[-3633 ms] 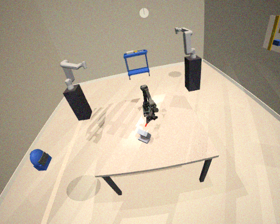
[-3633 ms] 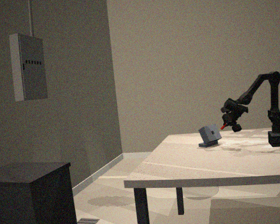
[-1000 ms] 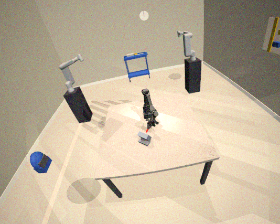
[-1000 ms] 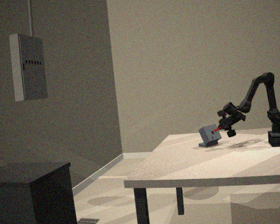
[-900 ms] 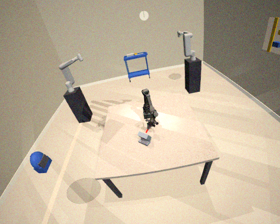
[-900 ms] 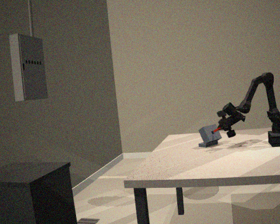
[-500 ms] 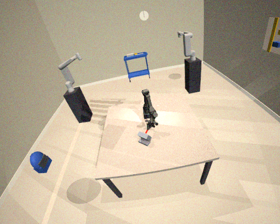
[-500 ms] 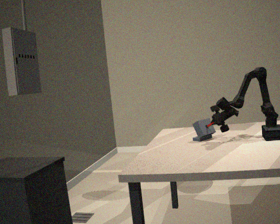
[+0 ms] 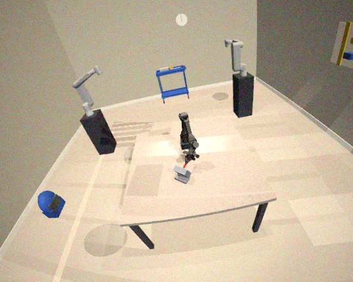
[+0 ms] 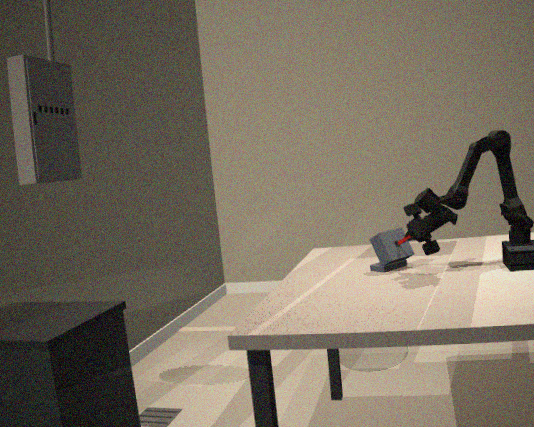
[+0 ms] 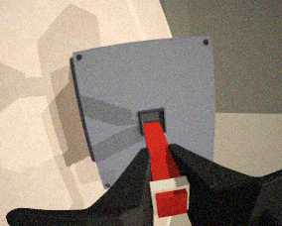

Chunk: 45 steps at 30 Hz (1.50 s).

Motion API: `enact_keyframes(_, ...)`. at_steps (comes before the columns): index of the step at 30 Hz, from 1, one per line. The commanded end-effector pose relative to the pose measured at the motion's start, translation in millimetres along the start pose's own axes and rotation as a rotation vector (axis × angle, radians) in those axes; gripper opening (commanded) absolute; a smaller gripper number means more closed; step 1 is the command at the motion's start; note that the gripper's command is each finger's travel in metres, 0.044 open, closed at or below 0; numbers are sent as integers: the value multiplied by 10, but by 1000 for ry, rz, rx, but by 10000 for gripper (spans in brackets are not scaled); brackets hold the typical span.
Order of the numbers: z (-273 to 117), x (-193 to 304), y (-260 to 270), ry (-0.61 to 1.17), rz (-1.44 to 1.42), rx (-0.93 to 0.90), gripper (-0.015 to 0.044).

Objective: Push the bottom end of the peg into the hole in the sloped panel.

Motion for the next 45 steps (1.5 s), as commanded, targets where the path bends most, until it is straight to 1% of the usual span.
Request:
enact_keyframes(1,10,-23,-15,-3,3,2,0)
enact_keyframes(45,187,-29,-18,-3,3,3,0)
Point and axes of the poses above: the point midway between the two fingers, 35 mm back from their tips, its own z axis out along the fingers, its own y axis across the jaws, x = y × z, the point moved 1 cm from there along -z, back along the fingers, and after that the axes turned 9 degrees about z, right-handed, at the moved point
